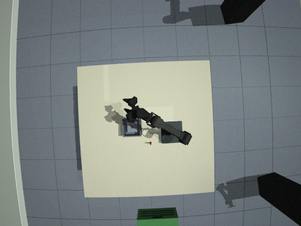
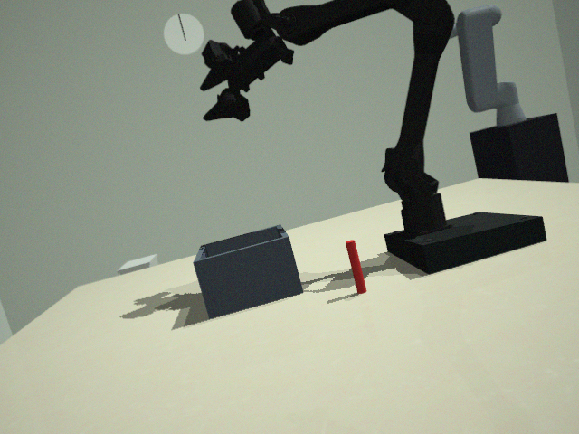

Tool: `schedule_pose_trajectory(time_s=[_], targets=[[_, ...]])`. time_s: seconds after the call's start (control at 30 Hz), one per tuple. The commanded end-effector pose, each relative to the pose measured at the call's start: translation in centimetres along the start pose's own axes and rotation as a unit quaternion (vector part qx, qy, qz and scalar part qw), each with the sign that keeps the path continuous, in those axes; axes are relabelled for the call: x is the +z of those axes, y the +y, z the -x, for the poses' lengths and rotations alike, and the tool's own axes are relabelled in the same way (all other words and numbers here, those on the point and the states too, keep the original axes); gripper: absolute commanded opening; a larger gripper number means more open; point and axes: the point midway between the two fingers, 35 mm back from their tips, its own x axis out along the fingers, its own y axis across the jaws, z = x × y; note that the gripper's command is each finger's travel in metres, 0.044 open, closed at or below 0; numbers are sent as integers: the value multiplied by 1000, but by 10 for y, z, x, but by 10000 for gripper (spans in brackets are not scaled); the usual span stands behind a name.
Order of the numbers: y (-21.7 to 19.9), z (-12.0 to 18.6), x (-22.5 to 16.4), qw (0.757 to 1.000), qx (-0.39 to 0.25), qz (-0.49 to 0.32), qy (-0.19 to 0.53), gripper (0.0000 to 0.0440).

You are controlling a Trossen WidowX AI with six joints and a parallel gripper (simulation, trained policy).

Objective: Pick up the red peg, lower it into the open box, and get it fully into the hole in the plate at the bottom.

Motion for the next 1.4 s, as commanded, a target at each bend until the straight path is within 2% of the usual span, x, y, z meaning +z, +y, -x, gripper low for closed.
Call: schedule_pose_trajectory(time_s=[0.0, 0.27, 0.57, 0.97, 1.37], targets=[[23, -2, 6, 999, 34, -38, 7, 440], [82, 5, 26, 983, 121, -134, 32, 440], [150, 26, 39, 946, 207, -231, 96, 440], [234, 74, 36, 872, 272, -334, 232, 440], [301, 133, 13, 793, 262, -392, 386, 440]])
